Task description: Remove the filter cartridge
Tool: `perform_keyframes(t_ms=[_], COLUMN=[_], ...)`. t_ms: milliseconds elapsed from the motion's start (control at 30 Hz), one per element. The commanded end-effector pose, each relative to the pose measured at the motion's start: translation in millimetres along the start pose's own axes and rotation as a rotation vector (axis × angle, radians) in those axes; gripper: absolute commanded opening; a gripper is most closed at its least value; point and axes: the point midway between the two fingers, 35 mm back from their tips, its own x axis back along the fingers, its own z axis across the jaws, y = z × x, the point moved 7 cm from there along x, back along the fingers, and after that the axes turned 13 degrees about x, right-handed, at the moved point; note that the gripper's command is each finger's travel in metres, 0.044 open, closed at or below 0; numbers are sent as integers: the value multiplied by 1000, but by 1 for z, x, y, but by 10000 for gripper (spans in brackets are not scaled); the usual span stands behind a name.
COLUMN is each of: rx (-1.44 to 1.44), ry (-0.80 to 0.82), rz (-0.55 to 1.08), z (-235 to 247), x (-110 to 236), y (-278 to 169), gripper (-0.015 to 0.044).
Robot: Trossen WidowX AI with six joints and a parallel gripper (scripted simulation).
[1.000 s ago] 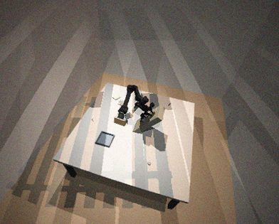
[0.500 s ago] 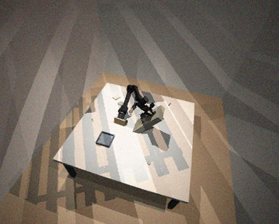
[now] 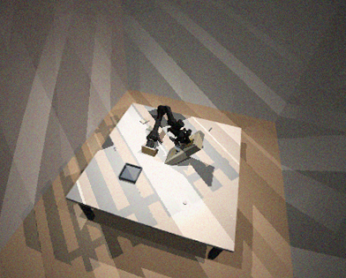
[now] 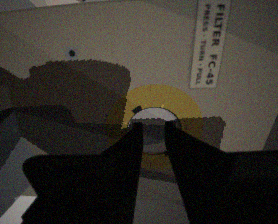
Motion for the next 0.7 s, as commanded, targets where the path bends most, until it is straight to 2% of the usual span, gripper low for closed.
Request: perform_keyframes(t_ms=[0, 667], rx=[-122, -819], ry=[8, 7], rz=[2, 5], z=[-1, -1], x=[-5, -6], y=[1, 1], gripper=[0, 0])
